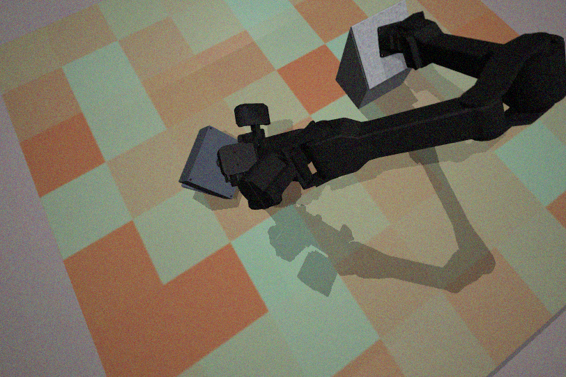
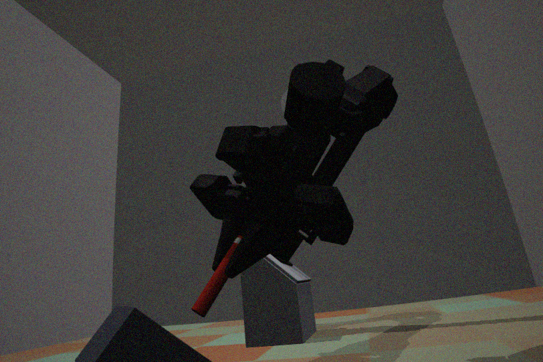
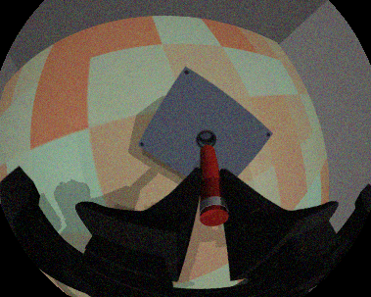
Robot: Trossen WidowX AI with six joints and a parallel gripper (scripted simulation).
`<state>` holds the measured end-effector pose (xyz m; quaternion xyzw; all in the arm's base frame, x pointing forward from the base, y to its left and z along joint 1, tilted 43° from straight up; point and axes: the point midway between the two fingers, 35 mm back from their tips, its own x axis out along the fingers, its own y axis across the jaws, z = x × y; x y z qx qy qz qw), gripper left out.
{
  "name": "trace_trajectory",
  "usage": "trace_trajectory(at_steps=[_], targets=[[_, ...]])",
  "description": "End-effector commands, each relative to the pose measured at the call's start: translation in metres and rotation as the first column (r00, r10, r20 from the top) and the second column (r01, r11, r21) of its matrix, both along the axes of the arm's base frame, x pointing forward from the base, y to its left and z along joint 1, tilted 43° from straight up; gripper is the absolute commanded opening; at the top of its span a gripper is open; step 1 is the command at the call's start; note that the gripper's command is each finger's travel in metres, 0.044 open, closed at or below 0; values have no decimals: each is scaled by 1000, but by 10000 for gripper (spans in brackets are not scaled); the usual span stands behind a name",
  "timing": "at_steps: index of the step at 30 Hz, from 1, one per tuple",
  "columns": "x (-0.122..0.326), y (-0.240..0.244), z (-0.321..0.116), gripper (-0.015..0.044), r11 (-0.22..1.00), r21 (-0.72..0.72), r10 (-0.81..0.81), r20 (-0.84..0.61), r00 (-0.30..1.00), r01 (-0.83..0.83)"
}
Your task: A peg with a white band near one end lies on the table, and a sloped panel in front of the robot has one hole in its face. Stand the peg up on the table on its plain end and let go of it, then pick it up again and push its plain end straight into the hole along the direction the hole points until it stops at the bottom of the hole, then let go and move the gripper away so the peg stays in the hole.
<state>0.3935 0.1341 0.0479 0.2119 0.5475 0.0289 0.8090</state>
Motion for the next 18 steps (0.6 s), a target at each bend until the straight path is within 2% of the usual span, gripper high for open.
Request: trace_trajectory(at_steps=[1, 18], targets=[[2, 1, -3, 0, 1000, -1, -5, 4, 1000, 5], [7, 5, -18, 0, 1000, -2, 0, 0, 1000, 0]])
